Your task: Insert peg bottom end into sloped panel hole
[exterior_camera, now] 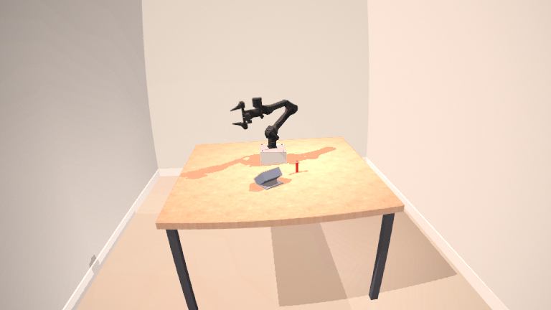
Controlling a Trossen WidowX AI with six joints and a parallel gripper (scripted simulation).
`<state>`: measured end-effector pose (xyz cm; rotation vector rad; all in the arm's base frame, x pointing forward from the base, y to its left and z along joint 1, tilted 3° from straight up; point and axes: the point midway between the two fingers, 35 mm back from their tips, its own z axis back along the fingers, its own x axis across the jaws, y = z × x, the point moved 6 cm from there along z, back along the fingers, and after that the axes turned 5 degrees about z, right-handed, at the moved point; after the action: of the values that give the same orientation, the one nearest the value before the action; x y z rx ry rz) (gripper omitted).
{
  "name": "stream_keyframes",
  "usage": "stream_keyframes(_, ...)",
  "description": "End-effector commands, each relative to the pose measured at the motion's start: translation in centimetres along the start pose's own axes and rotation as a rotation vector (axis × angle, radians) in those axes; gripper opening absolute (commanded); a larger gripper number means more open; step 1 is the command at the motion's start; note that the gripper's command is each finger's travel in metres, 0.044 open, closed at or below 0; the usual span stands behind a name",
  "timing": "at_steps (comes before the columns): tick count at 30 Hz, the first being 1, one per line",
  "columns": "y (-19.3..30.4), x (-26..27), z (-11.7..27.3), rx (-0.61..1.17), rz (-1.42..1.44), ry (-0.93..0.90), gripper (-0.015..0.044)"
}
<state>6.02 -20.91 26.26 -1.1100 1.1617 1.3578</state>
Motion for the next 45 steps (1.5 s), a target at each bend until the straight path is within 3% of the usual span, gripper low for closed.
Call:
stream_keyframes(1,-1.4,0.2,-0.3,-0.064,-0.017,-0.043,0.044)
stream_keyframes(22,-9.3,1.8,0.2,-0.37,-0.077,-0.3,0.044)
stream_keyframes(45,-16.9,4.8,4.0,-0.59,-0.066,-0.617,0.044)
